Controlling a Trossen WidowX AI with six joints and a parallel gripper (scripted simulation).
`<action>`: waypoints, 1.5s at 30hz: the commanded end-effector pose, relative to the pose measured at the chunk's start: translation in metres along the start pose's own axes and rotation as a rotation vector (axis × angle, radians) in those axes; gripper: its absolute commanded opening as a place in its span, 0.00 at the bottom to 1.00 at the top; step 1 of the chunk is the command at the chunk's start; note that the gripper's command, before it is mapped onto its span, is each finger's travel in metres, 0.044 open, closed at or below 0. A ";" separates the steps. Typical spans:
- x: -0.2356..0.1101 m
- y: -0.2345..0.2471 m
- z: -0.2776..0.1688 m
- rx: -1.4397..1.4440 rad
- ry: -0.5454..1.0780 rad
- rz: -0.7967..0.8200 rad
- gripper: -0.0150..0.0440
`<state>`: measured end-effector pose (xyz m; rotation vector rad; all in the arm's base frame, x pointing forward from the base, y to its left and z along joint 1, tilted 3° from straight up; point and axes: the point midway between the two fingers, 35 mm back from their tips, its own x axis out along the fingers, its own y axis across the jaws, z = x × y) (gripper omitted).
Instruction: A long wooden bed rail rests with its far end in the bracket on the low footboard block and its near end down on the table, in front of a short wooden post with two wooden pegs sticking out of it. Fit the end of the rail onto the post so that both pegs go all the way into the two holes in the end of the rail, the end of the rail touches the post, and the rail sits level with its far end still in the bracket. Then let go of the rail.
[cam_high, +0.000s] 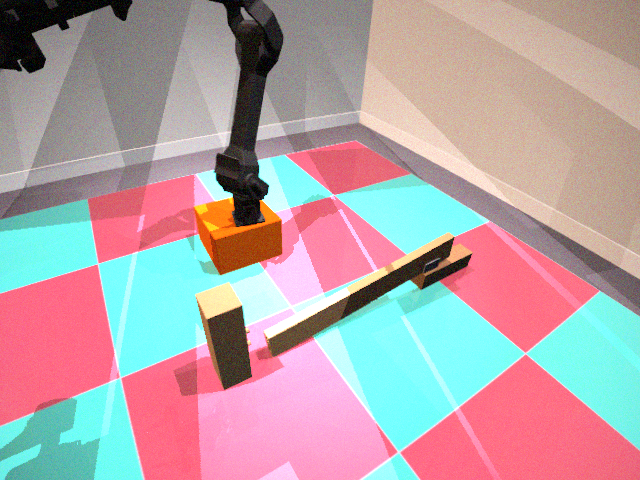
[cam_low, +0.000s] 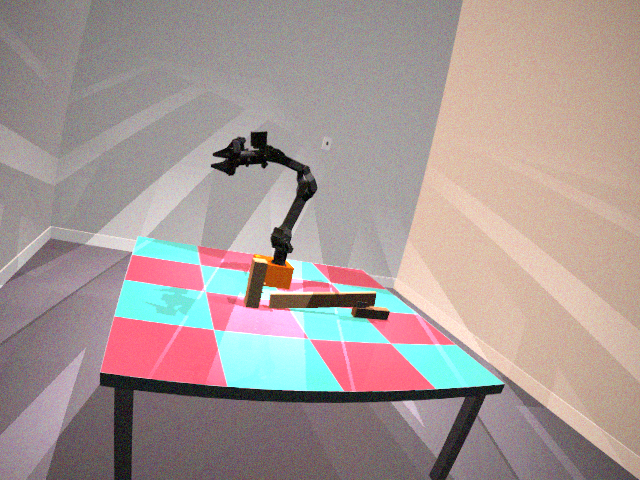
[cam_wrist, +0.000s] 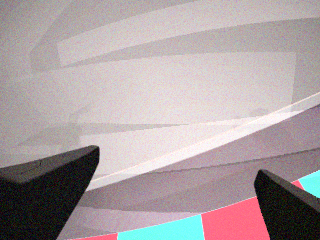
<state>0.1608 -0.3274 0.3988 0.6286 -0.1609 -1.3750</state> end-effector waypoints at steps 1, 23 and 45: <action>0.009 0.023 -0.063 -0.291 0.168 0.073 1.00; -0.122 0.044 -0.395 -2.003 0.682 1.158 1.00; -0.213 -0.065 -0.487 -2.764 0.676 2.132 1.00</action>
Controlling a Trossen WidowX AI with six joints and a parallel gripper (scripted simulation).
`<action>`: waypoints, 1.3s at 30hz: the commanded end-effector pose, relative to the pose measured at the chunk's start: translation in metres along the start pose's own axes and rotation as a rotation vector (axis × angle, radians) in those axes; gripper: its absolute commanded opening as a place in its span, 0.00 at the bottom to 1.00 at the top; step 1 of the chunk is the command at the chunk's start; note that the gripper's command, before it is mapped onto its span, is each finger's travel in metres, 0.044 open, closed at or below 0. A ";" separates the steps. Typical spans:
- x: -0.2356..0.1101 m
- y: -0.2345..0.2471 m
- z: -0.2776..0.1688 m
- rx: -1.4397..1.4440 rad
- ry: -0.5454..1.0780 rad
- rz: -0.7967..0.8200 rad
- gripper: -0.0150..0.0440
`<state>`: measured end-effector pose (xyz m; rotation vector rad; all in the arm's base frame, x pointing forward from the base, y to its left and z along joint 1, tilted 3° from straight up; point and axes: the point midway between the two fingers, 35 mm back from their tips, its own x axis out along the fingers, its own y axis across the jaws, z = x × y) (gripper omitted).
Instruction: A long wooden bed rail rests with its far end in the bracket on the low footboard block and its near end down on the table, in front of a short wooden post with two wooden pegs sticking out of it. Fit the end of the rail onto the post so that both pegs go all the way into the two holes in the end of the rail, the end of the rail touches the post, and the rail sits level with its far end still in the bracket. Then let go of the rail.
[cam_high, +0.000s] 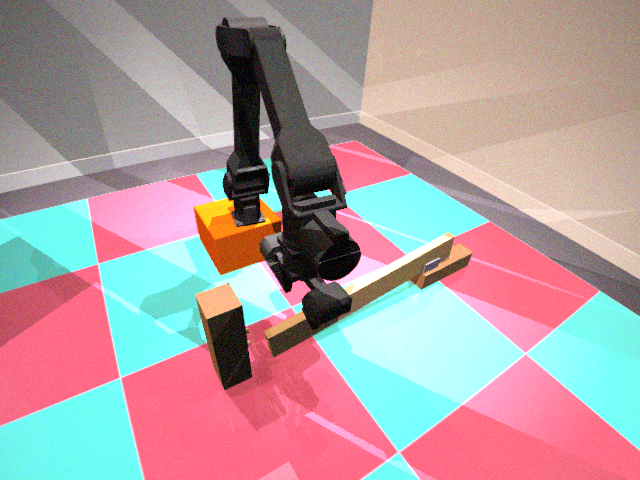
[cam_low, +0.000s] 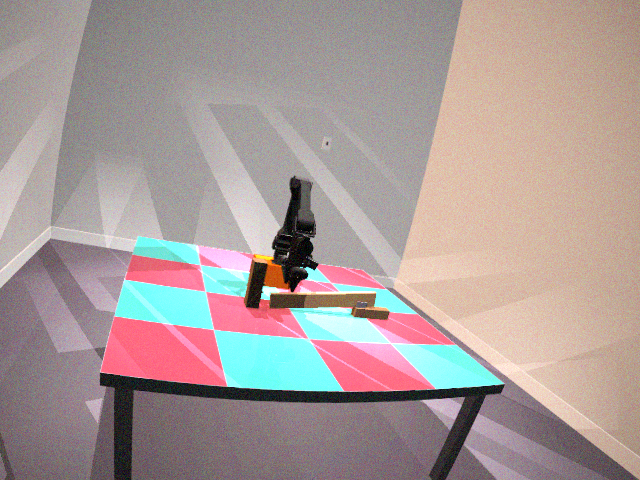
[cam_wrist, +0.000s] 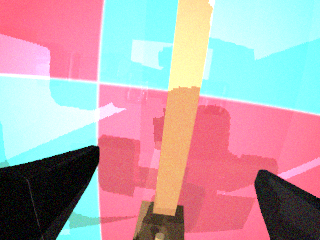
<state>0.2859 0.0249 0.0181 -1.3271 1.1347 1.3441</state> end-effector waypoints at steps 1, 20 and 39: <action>0.003 0.002 0.002 -0.014 -0.005 0.009 1.00; 0.034 0.000 0.002 -0.014 -0.005 0.009 1.00; 0.065 0.002 0.003 -0.014 -0.006 0.009 1.00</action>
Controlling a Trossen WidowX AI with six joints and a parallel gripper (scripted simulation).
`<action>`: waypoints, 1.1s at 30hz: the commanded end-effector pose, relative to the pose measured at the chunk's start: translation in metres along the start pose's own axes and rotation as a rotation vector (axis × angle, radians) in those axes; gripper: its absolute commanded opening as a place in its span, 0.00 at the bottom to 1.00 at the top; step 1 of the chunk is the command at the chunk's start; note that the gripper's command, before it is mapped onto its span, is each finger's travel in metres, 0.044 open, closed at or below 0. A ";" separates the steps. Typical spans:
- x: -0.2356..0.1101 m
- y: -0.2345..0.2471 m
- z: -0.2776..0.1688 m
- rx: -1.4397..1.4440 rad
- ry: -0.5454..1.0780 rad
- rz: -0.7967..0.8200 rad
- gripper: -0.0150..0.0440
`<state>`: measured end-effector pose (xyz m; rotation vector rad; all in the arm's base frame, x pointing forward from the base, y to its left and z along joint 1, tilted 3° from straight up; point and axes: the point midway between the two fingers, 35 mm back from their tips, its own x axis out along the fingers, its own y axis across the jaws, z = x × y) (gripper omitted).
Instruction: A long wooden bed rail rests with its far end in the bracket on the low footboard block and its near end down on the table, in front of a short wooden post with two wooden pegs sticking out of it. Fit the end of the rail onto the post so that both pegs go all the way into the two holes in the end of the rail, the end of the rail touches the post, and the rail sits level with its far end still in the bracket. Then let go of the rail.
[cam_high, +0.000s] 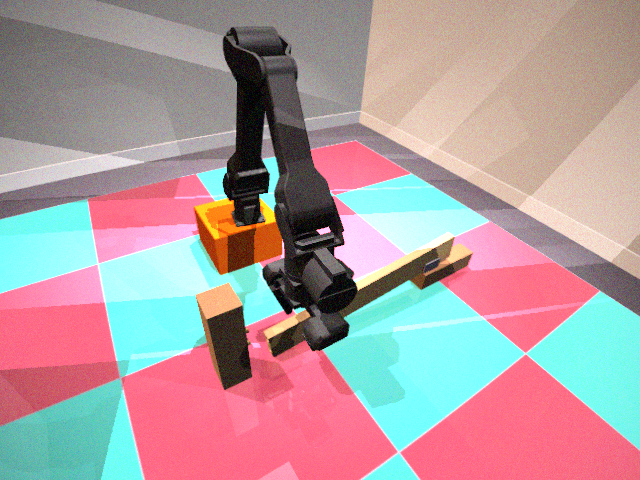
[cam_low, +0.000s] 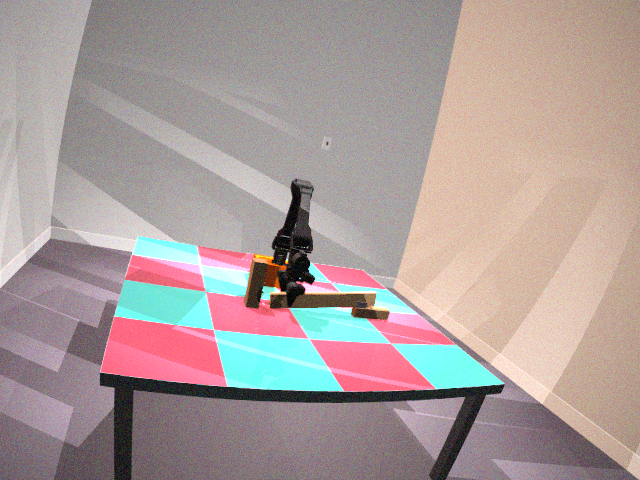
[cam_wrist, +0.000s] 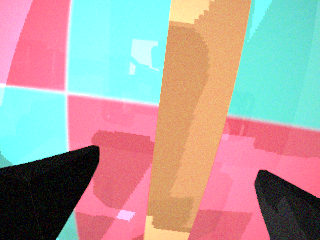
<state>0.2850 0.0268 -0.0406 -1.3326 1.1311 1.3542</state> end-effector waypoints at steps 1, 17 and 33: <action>0.007 0.003 0.001 -0.003 -0.005 0.006 1.00; 0.013 0.003 0.001 -0.003 -0.005 0.006 0.51; 0.013 0.003 0.001 -0.003 -0.005 0.006 0.25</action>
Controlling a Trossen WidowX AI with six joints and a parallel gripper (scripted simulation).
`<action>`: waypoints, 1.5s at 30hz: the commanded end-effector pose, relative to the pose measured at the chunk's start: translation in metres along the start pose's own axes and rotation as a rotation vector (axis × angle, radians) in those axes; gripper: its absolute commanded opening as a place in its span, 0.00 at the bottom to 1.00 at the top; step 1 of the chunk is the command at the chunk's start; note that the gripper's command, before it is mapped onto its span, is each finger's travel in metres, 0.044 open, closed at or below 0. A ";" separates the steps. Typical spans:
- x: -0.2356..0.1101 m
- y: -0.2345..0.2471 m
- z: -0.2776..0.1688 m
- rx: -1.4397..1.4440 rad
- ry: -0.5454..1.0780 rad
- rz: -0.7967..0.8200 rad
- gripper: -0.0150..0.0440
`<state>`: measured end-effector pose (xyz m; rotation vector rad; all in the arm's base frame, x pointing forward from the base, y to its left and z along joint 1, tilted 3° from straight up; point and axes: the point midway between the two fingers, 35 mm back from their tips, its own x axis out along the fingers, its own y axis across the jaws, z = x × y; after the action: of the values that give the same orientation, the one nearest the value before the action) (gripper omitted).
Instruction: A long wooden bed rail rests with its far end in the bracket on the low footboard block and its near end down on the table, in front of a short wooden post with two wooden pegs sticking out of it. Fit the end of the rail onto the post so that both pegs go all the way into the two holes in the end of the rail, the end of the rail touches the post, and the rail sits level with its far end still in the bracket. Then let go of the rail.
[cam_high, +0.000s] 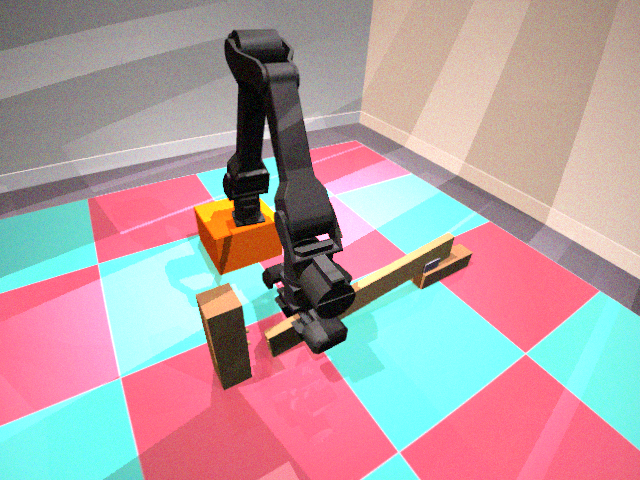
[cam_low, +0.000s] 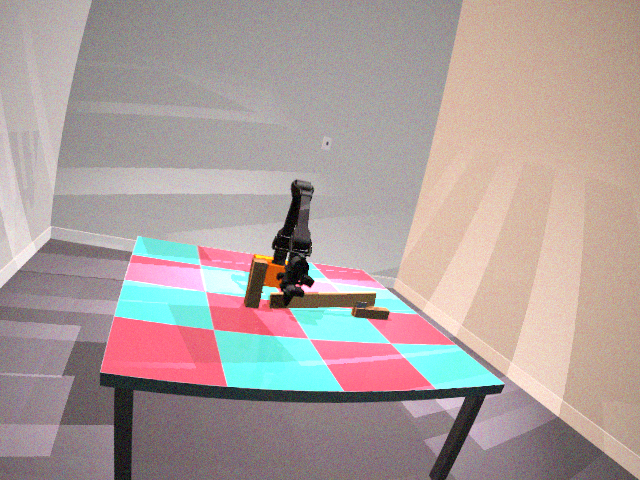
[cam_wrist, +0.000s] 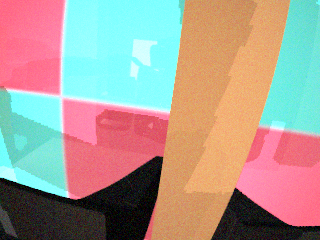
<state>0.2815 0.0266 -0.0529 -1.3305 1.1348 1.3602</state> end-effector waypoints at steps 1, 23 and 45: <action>0.000 0.000 0.001 -0.002 -0.004 0.000 0.25; -0.008 -0.001 0.000 -0.002 -0.004 0.000 0.25; -0.020 -0.003 0.000 -0.002 -0.004 0.000 0.25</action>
<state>0.2823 0.0254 -0.0371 -1.3295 1.1444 1.3636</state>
